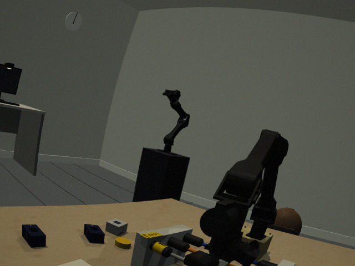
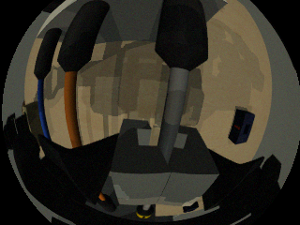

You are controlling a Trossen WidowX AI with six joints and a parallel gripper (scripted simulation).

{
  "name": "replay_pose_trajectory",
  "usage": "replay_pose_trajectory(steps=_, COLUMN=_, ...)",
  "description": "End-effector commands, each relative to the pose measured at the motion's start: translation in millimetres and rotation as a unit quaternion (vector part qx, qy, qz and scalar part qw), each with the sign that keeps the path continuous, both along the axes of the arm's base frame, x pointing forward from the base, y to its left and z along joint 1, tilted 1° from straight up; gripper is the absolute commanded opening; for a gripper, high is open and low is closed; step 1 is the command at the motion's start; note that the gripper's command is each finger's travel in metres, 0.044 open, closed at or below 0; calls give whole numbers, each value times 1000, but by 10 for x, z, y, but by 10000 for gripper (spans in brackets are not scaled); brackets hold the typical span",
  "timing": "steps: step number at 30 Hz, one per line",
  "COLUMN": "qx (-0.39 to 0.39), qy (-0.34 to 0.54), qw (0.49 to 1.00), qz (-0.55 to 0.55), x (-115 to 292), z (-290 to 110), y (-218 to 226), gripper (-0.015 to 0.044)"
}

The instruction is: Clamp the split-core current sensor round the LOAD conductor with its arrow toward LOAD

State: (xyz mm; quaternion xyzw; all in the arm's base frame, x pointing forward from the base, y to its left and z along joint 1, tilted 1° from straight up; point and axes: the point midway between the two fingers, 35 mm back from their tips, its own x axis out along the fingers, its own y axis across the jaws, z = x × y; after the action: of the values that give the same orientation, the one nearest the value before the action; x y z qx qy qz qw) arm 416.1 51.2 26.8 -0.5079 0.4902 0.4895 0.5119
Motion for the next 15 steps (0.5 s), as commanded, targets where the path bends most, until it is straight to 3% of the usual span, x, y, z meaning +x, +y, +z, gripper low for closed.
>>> replay_pose_trajectory(steps=1, qx=3, qy=6, qw=1000, qz=0, x=-5, z=113, y=14, gripper=0)
replay_pose_trajectory(steps=15, qx=3, qy=11, qw=1000, qz=0, x=-22, z=82, y=11, gripper=0)
